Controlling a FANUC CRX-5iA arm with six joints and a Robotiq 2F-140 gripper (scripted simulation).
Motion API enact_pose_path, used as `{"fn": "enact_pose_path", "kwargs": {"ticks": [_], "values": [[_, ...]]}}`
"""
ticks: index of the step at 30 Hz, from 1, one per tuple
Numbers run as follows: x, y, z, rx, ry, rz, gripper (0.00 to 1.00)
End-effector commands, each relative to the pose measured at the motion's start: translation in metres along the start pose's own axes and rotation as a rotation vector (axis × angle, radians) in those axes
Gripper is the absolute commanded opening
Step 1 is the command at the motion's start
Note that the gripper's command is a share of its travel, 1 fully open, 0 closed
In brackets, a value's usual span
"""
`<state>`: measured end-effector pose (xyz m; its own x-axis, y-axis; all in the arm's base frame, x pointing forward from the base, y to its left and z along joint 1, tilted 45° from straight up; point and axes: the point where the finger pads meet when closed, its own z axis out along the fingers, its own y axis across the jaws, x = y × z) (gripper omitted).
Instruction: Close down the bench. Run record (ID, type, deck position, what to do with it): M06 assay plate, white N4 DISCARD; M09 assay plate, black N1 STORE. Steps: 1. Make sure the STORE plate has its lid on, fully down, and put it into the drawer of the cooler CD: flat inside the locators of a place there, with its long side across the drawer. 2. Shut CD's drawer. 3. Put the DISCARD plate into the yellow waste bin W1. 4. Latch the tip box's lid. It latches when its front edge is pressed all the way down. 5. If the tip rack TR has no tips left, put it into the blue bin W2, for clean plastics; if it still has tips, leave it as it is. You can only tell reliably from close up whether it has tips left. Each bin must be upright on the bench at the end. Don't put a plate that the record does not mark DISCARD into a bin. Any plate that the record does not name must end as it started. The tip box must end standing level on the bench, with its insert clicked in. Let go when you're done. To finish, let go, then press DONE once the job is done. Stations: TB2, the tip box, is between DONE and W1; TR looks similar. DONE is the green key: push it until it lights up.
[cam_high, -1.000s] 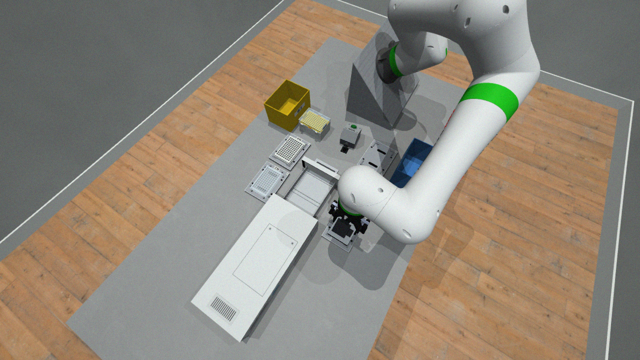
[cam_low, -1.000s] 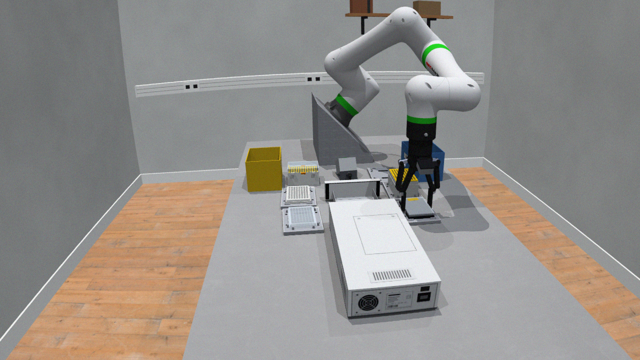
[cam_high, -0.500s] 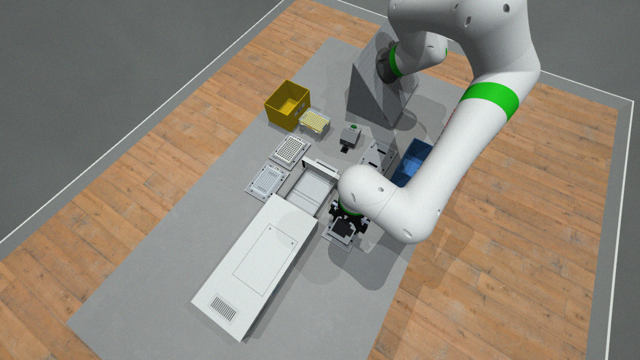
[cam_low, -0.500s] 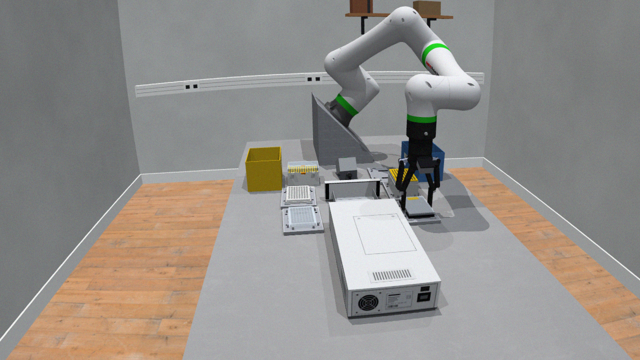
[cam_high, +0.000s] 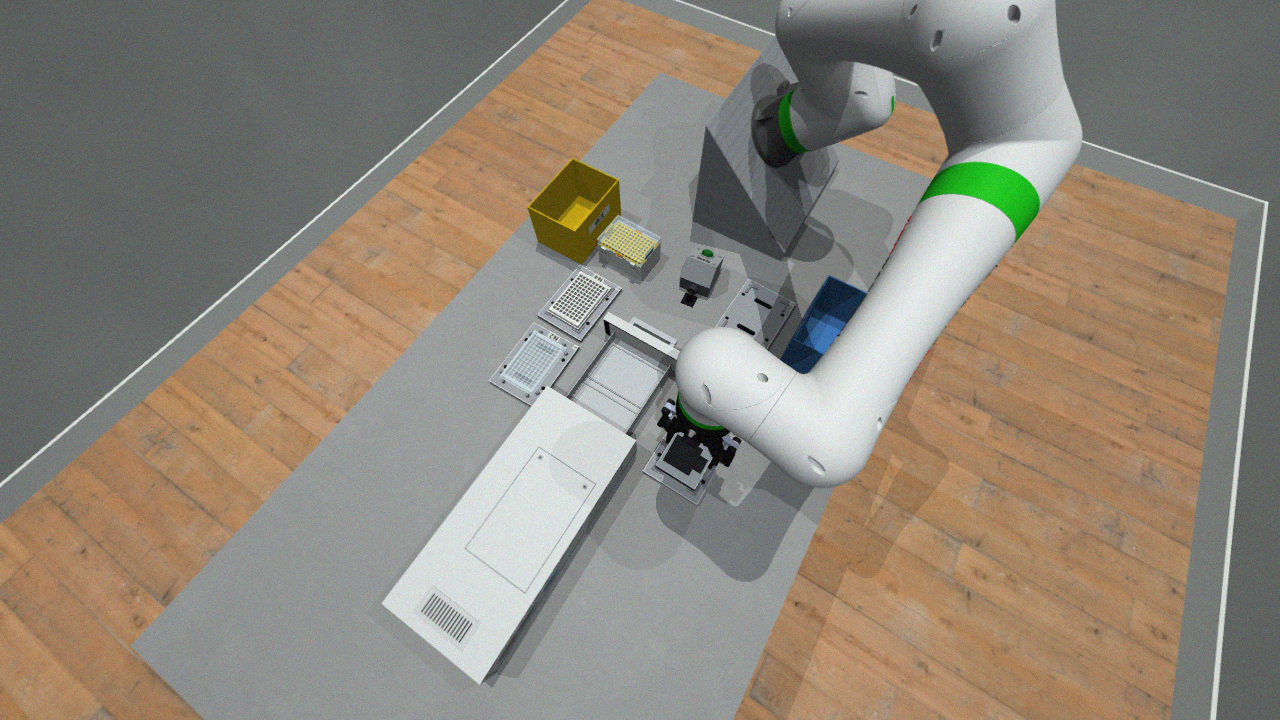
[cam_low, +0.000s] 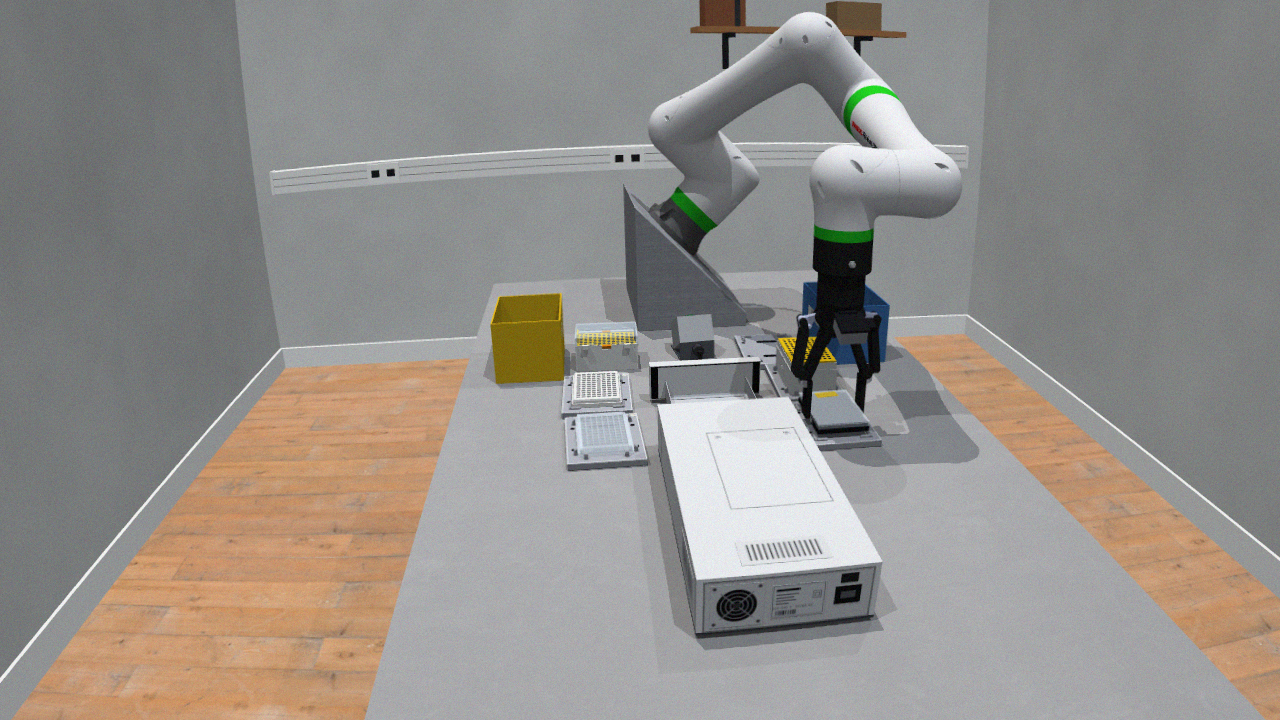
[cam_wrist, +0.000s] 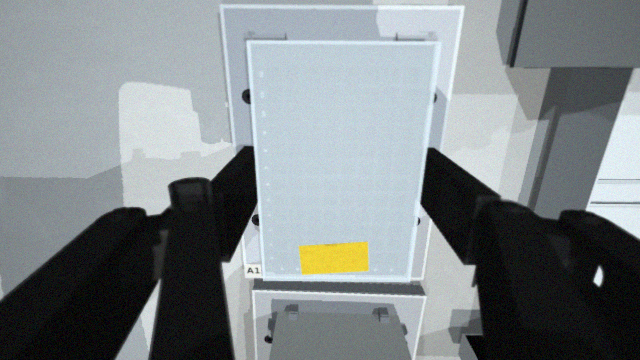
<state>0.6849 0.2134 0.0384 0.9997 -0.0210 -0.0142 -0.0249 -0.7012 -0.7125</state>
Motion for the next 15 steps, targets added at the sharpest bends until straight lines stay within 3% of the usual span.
{"fn": "enact_pose_path", "kwargs": {"ticks": [1, 15], "values": [[0.001, 0.0, -0.005, -0.001, 0.002, 0.0, 0.1], [0.001, 0.0, -0.021, -0.001, 0.002, 0.0, 0.1]]}}
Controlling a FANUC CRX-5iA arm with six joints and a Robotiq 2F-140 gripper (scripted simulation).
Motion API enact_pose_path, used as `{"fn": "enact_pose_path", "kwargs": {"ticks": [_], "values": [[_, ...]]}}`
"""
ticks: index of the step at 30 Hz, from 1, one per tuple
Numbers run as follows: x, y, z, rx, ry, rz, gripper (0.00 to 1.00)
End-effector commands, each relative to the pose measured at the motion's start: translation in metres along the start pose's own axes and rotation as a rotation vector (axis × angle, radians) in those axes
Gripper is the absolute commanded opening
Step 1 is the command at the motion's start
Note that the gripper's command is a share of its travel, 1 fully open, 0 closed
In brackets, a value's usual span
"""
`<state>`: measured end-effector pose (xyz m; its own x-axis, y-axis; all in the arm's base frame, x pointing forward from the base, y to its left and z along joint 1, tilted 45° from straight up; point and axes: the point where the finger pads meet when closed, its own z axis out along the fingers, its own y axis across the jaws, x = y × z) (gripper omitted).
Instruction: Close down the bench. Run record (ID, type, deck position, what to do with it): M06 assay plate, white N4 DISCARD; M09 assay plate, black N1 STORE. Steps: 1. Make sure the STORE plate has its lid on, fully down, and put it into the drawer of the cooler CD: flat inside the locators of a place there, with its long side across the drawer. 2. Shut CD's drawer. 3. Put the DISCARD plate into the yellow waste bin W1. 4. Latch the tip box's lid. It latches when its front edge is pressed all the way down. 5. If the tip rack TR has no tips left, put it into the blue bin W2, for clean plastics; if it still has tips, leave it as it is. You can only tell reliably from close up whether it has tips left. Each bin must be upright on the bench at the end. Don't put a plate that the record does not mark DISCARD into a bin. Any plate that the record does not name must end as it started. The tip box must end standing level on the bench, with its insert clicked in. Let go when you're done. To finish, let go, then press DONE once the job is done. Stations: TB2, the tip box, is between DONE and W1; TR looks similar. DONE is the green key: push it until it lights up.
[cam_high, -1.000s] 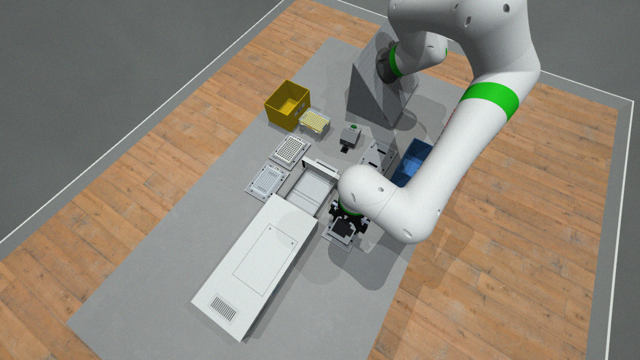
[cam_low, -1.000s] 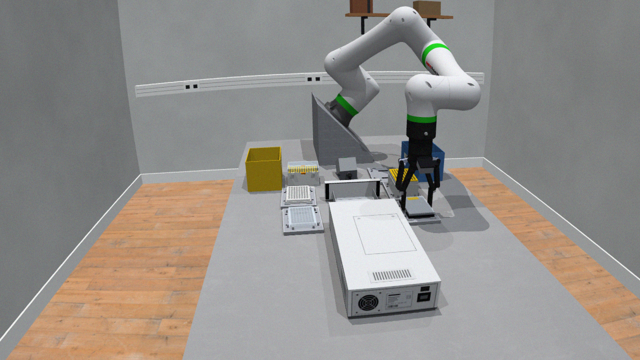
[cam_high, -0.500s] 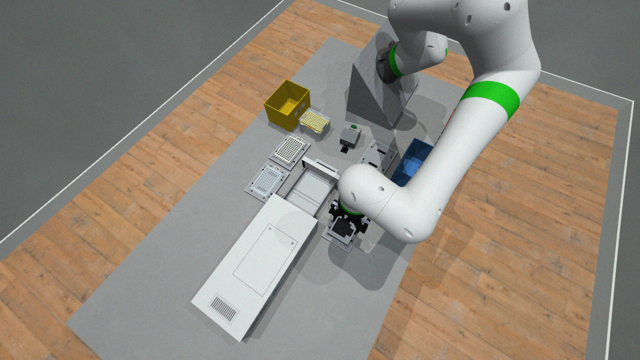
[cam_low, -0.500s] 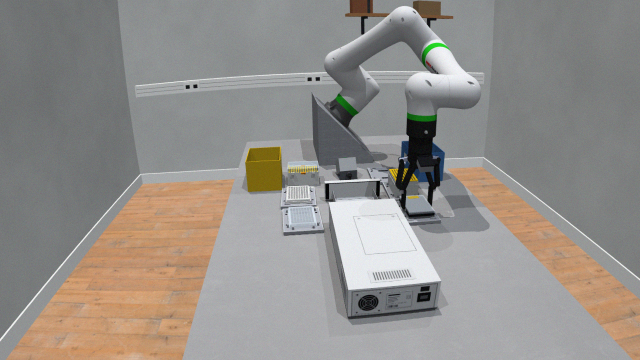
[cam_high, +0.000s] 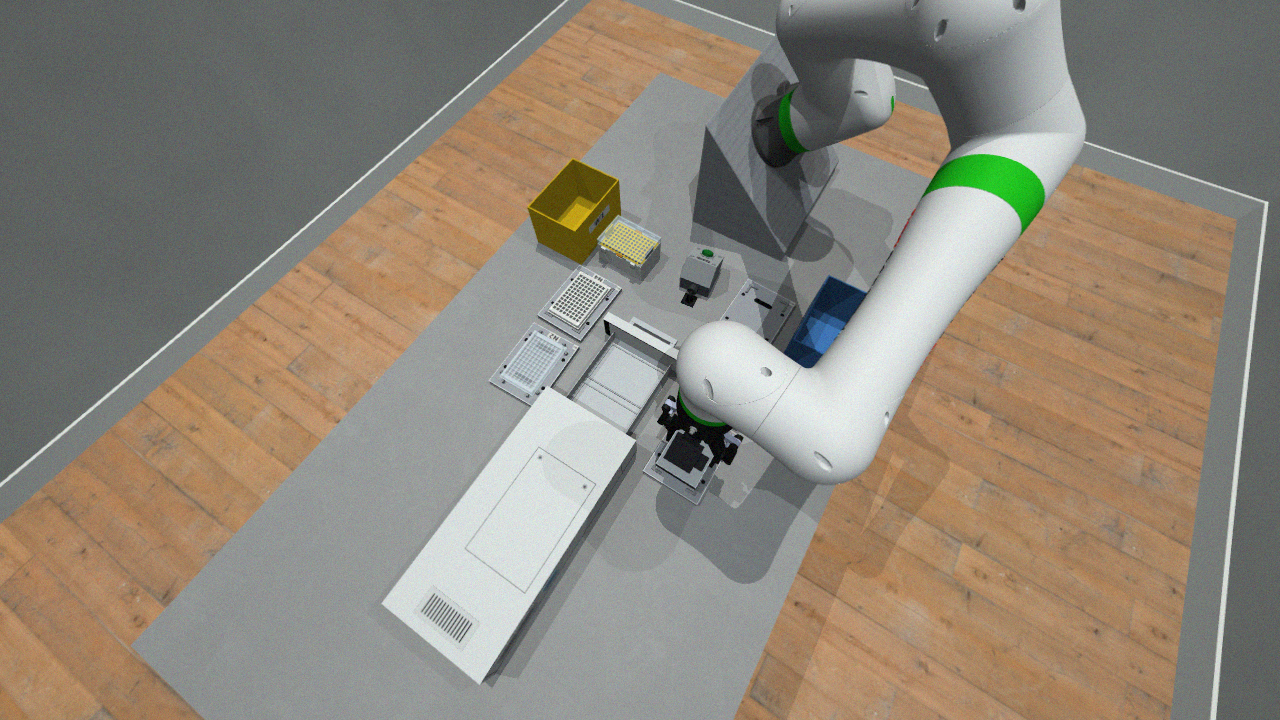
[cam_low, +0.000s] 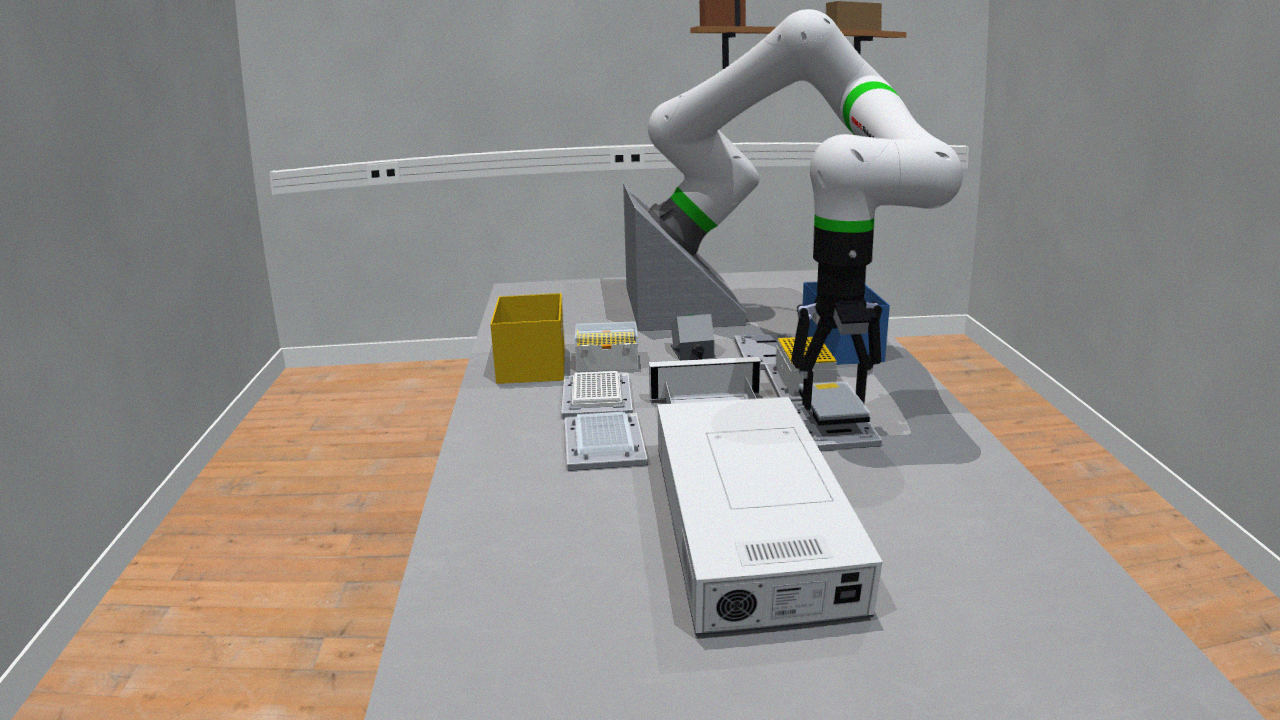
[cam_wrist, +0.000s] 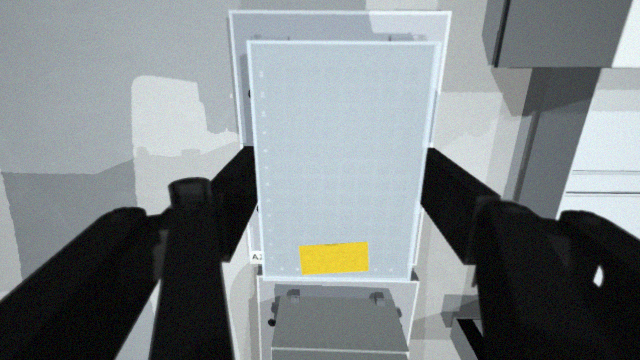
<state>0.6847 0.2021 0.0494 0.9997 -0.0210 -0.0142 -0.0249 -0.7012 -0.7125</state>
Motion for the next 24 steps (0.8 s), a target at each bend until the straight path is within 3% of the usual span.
{"fn": "enact_pose_path", "kwargs": {"ticks": [1, 24], "values": [[0.001, 0.0, -0.006, -0.001, 0.002, 0.0, 0.1], [0.001, 0.0, -0.032, -0.001, 0.002, 0.0, 0.1]]}}
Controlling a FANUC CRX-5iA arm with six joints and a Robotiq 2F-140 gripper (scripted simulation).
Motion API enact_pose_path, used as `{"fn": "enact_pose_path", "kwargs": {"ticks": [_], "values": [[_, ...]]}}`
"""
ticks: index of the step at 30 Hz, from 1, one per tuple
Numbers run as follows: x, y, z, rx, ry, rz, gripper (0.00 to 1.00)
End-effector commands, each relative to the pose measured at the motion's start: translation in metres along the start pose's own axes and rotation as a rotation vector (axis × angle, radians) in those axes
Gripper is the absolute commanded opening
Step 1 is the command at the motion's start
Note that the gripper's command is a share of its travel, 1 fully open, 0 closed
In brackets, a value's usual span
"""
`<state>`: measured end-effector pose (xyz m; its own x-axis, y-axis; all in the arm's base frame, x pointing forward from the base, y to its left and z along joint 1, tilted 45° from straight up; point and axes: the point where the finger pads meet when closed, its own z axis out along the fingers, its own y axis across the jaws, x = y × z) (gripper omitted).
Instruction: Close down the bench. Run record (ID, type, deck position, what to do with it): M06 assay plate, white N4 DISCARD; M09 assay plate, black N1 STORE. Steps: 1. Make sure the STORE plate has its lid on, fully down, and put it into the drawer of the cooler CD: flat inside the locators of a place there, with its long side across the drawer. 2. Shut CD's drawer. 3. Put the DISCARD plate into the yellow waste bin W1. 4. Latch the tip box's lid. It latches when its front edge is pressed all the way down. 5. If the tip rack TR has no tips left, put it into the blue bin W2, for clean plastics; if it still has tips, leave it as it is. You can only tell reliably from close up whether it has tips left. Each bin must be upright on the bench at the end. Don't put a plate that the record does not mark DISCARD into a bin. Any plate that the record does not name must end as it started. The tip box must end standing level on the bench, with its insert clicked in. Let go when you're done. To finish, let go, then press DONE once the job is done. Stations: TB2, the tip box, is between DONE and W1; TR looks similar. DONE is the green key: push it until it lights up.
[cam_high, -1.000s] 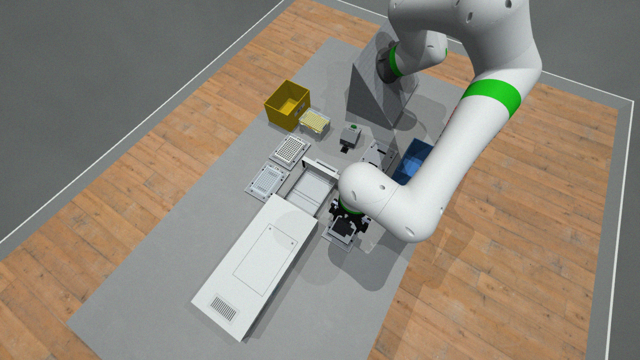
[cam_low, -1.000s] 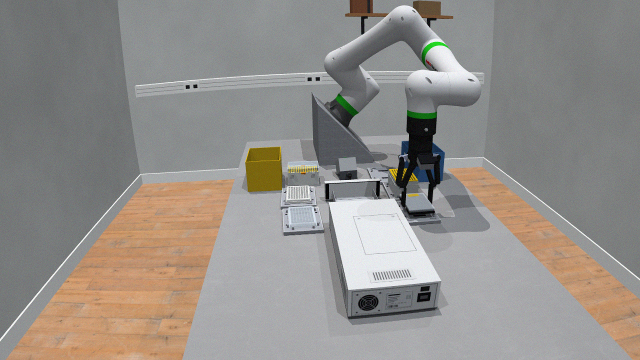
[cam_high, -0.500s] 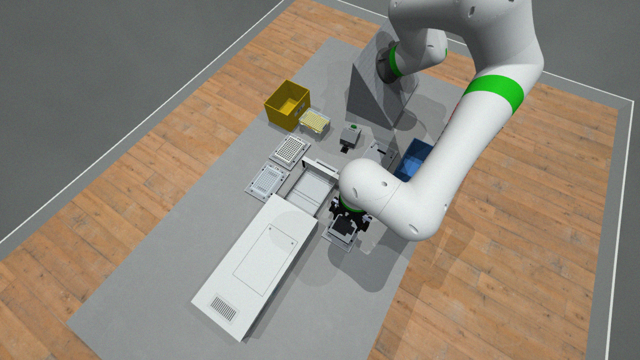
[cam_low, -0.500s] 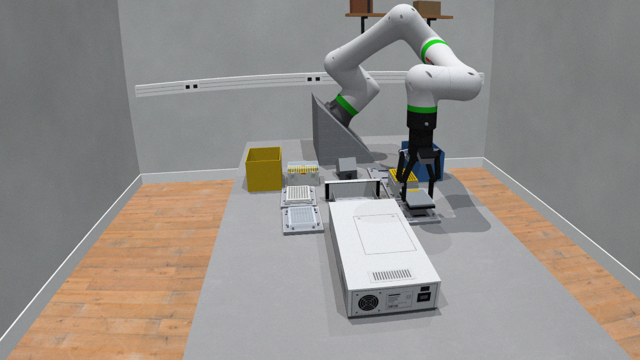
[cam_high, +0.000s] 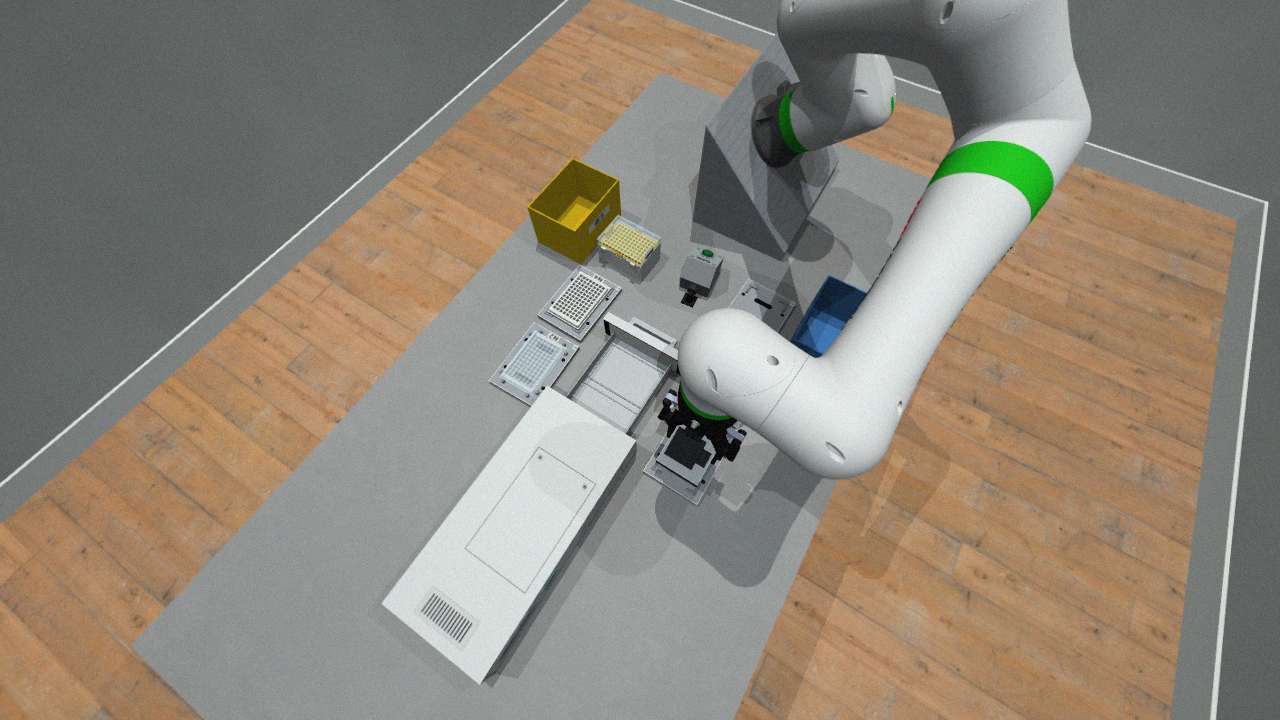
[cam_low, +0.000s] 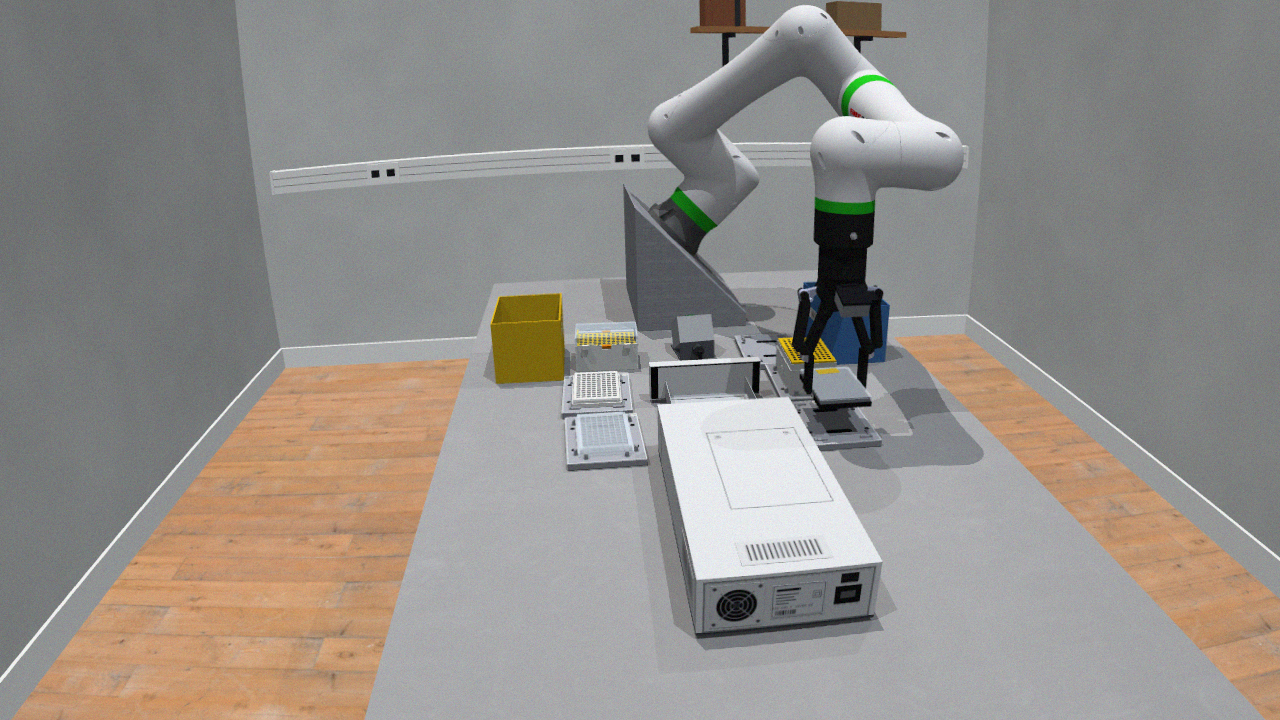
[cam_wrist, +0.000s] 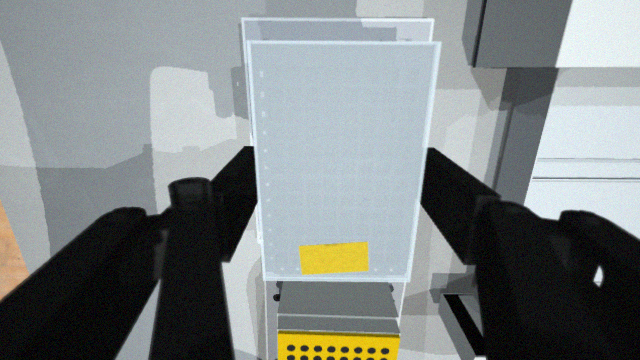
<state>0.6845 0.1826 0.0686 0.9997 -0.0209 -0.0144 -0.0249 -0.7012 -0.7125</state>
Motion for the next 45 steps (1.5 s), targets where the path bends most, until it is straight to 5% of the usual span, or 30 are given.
{"fn": "enact_pose_path", "kwargs": {"ticks": [1, 45], "values": [[0.001, 0.0, -0.005, -0.001, 0.002, 0.0, 0.1], [0.001, 0.0, -0.059, -0.001, 0.002, 0.0, 0.1]]}}
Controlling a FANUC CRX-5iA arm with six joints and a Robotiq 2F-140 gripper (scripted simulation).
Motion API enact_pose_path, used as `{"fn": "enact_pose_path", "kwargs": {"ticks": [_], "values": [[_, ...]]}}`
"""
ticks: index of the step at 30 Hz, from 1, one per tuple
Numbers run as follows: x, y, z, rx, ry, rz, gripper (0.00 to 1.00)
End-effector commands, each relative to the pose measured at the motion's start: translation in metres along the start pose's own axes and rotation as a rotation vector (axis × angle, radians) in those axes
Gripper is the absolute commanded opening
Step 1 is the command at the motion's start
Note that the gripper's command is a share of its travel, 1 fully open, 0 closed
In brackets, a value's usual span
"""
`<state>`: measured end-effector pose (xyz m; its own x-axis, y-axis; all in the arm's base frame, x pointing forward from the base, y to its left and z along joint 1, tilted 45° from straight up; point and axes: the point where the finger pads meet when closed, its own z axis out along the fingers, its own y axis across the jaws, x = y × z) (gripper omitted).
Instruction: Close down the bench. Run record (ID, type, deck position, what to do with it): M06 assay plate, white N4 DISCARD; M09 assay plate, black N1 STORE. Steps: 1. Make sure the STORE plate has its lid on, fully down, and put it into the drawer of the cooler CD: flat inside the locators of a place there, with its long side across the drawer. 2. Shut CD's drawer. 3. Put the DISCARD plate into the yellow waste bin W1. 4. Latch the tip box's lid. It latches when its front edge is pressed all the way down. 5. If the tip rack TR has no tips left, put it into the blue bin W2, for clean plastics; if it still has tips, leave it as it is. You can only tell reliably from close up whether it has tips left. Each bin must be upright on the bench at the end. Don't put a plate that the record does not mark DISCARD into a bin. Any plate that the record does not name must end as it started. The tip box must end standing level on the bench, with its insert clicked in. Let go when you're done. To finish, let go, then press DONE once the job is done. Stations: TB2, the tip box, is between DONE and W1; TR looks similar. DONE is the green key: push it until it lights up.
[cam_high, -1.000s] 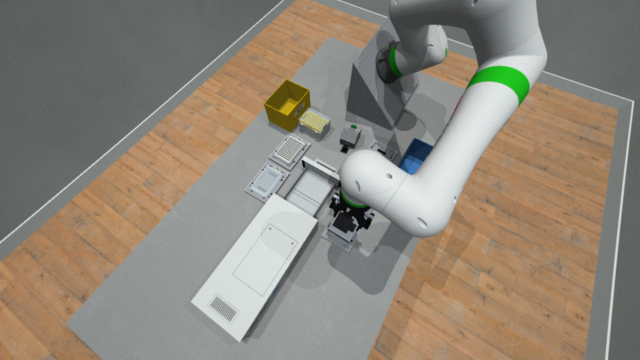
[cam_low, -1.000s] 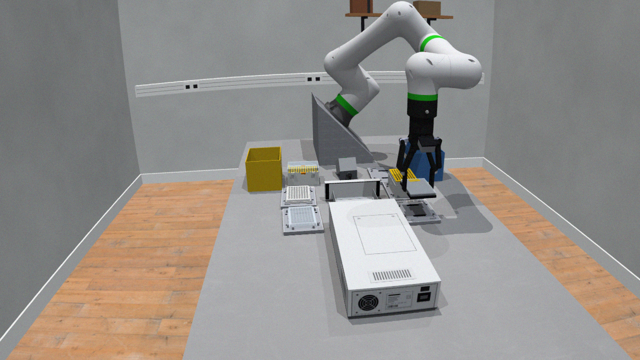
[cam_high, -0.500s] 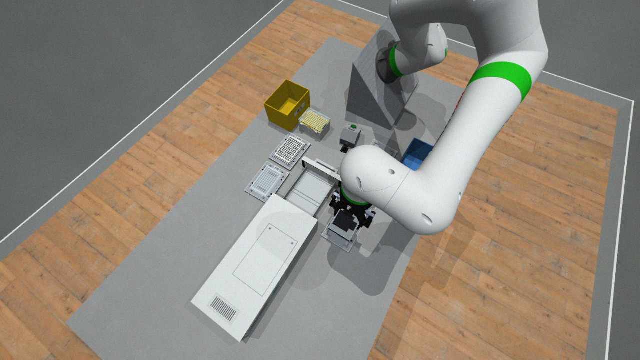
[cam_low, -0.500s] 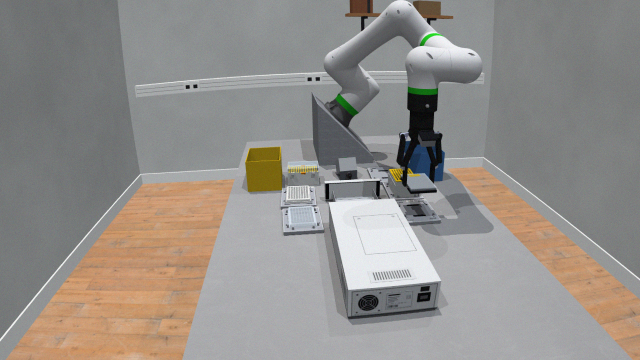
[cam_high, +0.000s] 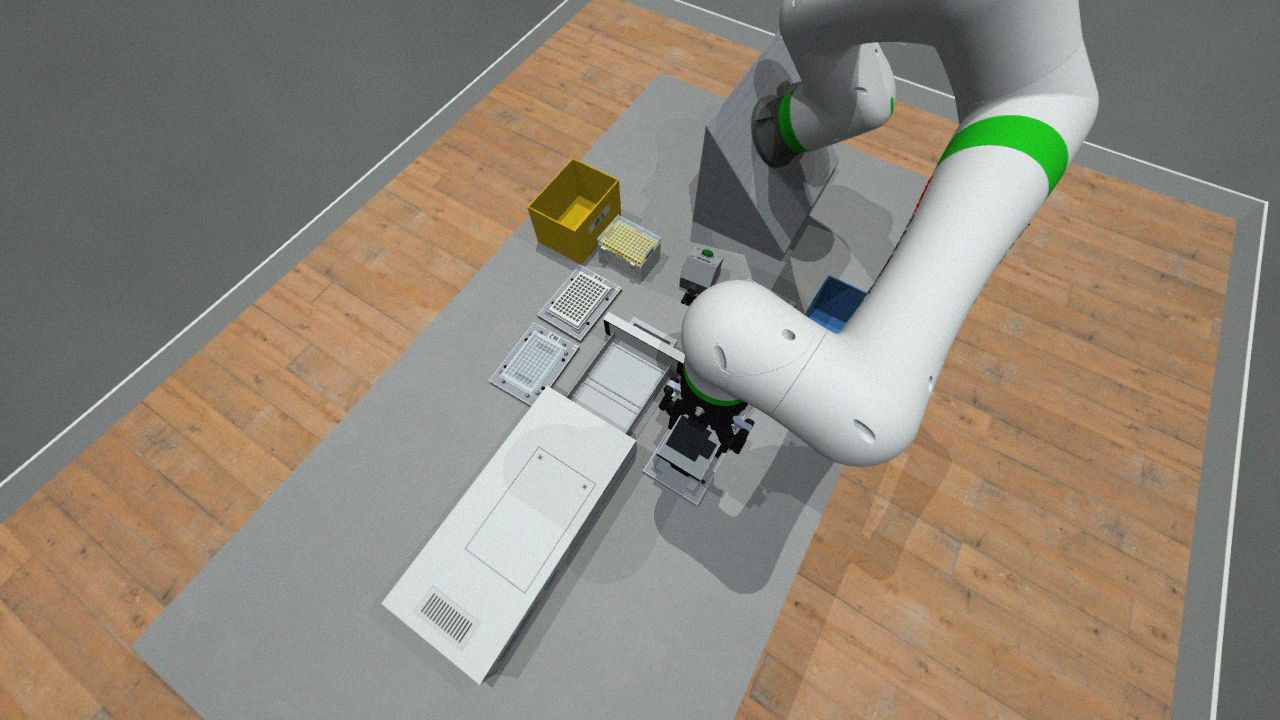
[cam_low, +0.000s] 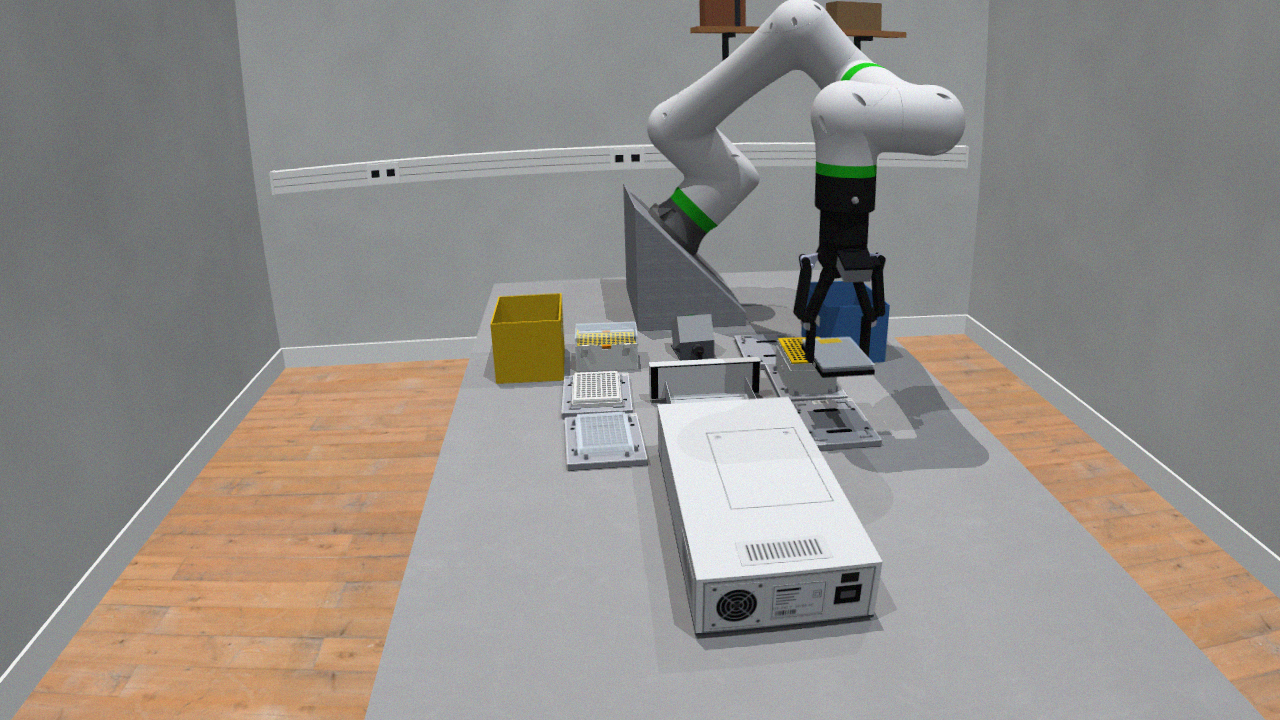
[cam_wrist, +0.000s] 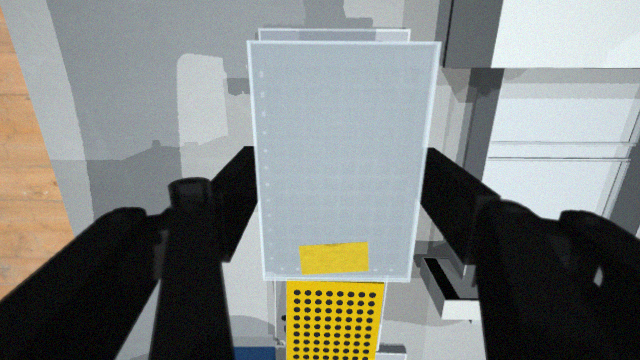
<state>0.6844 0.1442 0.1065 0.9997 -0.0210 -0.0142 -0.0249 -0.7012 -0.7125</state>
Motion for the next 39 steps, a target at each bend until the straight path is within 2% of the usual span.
{"fn": "enact_pose_path", "kwargs": {"ticks": [1, 16, 25, 36, 39], "values": [[0.001, 0.0, -0.006, -0.001, 0.002, 0.0, 0.1], [0.001, 0.0, -0.023, -0.001, 0.002, 0.0, 0.1], [0.001, 0.0, -0.023, -0.001, 0.002, 0.0, 0.1], [-0.009, 0.028, -0.023, -0.001, 0.002, -0.367, 0.1], [-0.01, 0.03, -0.023, -0.001, 0.002, -0.4, 0.1]]}}
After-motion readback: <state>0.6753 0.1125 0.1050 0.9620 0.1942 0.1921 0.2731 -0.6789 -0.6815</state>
